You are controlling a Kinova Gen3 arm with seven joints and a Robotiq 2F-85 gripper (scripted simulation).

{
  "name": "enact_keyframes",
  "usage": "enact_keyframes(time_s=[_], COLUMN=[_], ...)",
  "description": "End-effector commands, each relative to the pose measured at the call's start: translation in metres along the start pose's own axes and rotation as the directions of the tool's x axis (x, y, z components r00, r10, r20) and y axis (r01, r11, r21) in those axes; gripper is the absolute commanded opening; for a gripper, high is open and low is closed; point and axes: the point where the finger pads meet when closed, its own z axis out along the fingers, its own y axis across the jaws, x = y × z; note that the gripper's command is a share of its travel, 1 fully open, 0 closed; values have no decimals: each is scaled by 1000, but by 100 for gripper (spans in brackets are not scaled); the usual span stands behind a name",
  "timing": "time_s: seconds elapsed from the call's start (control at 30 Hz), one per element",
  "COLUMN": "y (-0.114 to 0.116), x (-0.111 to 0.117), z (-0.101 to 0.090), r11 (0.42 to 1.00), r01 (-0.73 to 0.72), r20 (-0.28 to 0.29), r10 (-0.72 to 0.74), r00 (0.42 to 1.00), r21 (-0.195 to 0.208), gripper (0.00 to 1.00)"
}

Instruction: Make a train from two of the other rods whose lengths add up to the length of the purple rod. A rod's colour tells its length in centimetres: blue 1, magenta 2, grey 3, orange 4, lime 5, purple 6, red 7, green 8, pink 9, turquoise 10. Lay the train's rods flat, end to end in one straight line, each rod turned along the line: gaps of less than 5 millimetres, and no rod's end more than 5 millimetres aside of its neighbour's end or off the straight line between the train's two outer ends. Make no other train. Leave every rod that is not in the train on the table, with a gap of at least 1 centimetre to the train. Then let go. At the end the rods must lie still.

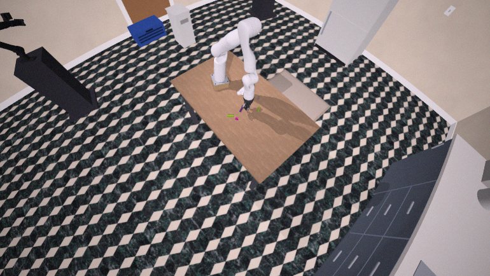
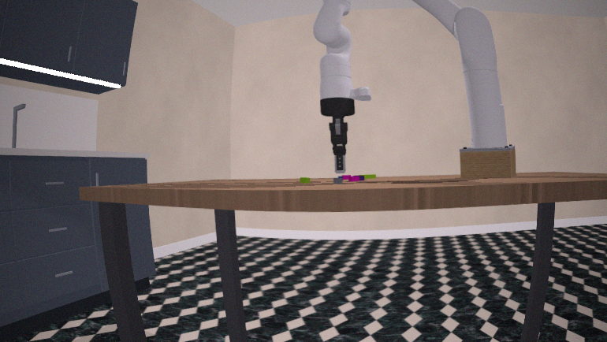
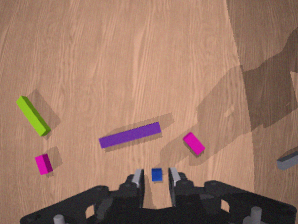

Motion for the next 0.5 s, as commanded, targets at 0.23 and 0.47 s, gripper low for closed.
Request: enact_keyframes(time_s=[0.23,0.47], y=[-1,-1], x=[-4,-4], z=[8,14], r11=[1000,1000], r01=[17,17], r20=[9,9], r10=[-17,-17], r00=[1000,1000], r21=[4,4], gripper=[24,24])
